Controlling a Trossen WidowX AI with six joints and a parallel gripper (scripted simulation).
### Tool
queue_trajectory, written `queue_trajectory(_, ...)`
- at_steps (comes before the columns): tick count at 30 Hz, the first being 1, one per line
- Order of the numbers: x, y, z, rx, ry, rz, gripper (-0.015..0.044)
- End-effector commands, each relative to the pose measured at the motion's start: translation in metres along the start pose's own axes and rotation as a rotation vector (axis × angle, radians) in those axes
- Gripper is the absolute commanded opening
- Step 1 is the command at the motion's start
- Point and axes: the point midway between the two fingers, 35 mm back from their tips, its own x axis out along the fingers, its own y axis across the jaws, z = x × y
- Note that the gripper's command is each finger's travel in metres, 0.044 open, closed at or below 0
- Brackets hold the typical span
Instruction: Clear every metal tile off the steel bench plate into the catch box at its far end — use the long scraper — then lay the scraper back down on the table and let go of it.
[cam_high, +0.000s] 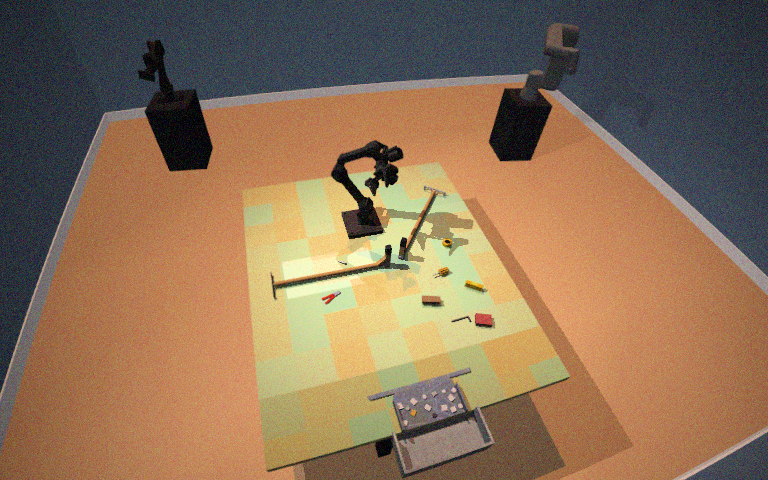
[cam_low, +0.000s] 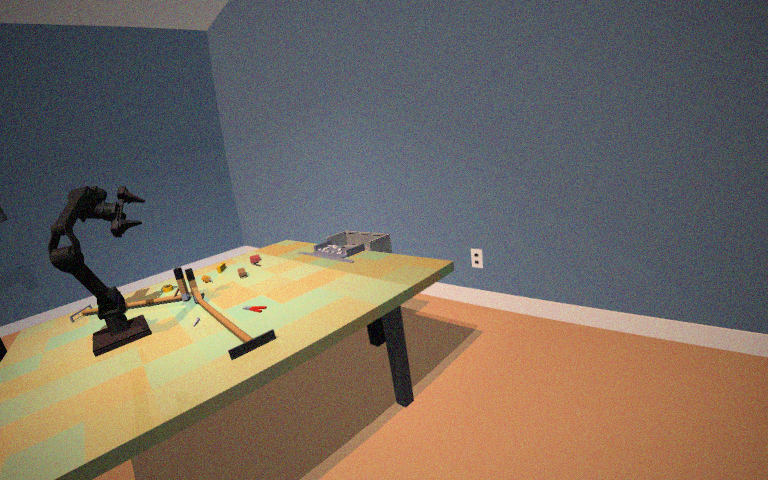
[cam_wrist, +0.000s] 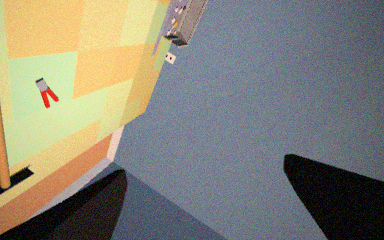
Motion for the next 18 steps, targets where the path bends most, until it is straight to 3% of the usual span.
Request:
queue_trajectory(1,-0.003,-0.002,0.004,-0.066,-0.005,-0.036,0.0440)
queue_trajectory(18,-0.022,-0.017,0.016,-0.278,-0.033,-0.200,0.0440)
